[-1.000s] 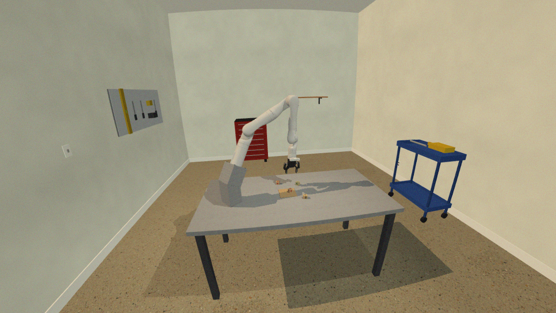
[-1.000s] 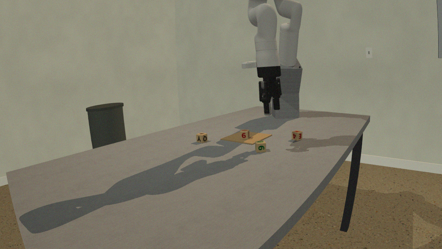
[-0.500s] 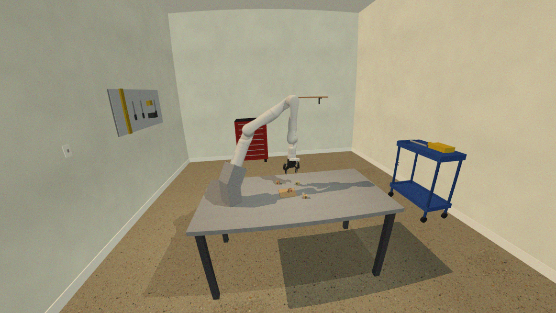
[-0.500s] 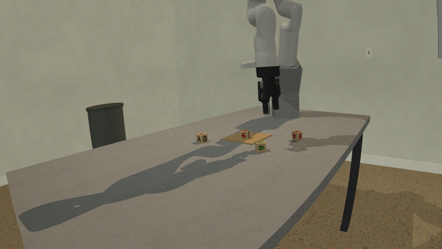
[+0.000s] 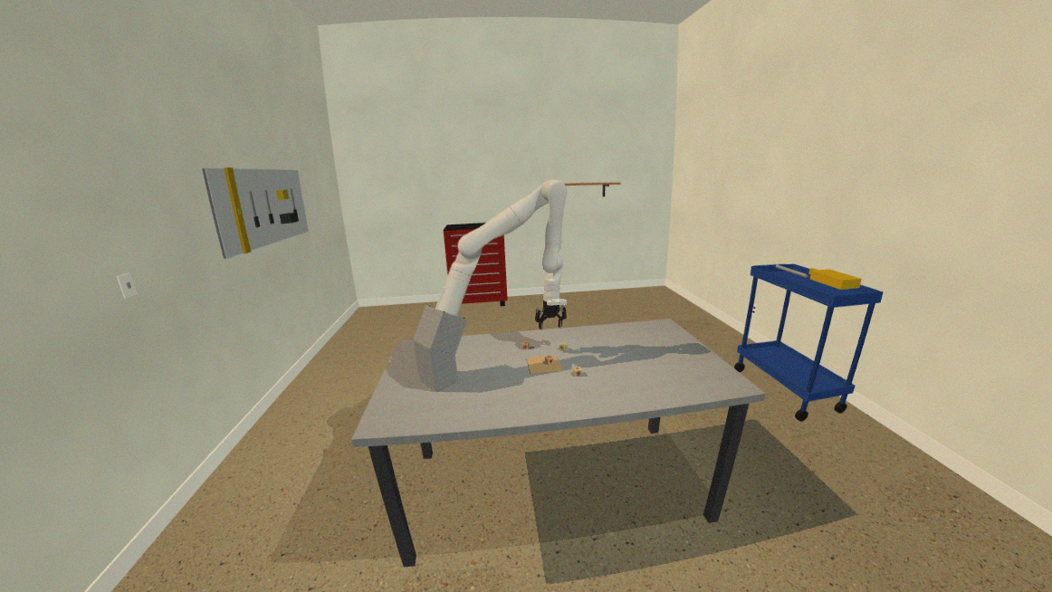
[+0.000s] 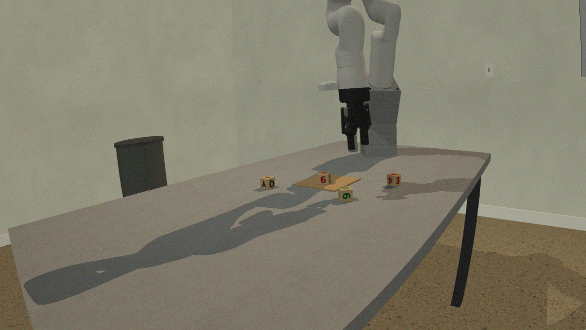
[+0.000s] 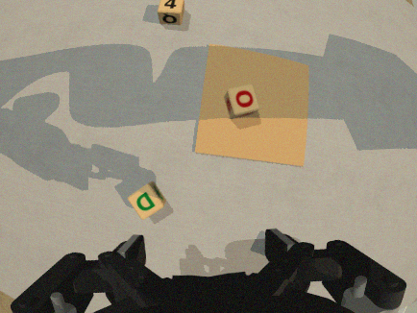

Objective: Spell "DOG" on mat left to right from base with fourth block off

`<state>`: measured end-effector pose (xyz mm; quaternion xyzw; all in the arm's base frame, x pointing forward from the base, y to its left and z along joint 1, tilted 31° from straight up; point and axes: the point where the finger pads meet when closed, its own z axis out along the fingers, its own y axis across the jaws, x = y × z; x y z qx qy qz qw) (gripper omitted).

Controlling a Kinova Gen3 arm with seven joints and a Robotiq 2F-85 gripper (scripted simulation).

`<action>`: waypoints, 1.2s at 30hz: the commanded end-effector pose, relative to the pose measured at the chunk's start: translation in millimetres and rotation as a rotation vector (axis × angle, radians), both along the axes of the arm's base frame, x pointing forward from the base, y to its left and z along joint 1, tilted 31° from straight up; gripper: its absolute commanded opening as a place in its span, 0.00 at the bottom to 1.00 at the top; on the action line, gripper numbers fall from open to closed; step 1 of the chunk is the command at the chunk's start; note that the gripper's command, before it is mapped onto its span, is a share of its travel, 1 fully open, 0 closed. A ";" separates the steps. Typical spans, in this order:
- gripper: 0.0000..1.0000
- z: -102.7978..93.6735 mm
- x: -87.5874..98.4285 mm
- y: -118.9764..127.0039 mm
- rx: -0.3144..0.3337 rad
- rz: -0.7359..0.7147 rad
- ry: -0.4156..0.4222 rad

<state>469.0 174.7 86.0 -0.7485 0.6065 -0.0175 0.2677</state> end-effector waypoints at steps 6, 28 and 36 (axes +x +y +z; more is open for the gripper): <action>1.00 -2.2 -0.1 -5.7 -0.007 0.003 -0.007; 1.00 -7.5 -5.4 -14.8 -0.005 0.002 -0.010; 1.00 -9.1 -7.1 -17.9 -0.005 0.001 -0.012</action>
